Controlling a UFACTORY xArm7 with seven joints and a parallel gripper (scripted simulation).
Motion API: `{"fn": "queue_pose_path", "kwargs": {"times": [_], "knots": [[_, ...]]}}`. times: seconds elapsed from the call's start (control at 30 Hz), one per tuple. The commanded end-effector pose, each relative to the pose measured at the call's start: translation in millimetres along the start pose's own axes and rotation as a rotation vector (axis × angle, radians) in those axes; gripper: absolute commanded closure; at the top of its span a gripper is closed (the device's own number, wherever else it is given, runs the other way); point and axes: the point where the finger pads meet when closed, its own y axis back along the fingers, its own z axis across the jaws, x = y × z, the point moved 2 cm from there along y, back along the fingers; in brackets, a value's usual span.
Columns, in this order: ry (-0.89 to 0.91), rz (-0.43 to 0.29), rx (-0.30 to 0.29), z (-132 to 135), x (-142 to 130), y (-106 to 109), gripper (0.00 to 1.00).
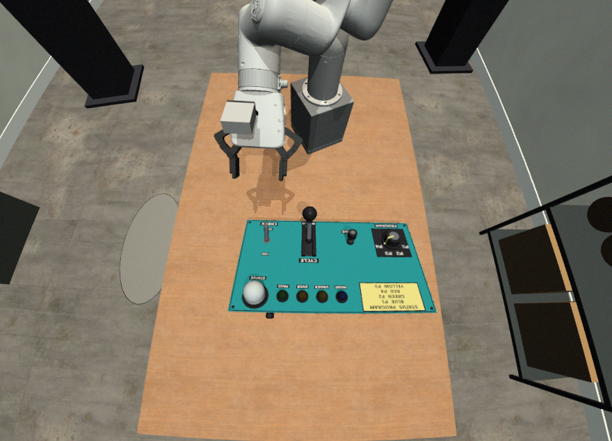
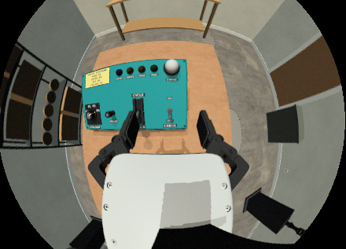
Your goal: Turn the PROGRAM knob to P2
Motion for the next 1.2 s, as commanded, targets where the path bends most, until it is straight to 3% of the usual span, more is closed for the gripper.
{"fn": "queue_pose_path", "kwargs": {"times": [0.0,0.07,0.13,0.67,0.73,1.17], "knots": [[0.002,0.003,-0.003,1,2,0,0.00],[0.002,0.003,-0.003,1,2,0,0.00],[0.033,-0.005,-0.048,0,17,-8,0.00],[0.033,-0.005,-0.048,0,17,-8,0.00],[0.061,-0.016,-0.091,-6,31,-16,0.00],[0.061,-0.016,-0.091,-6,31,-16,0.00]]}}
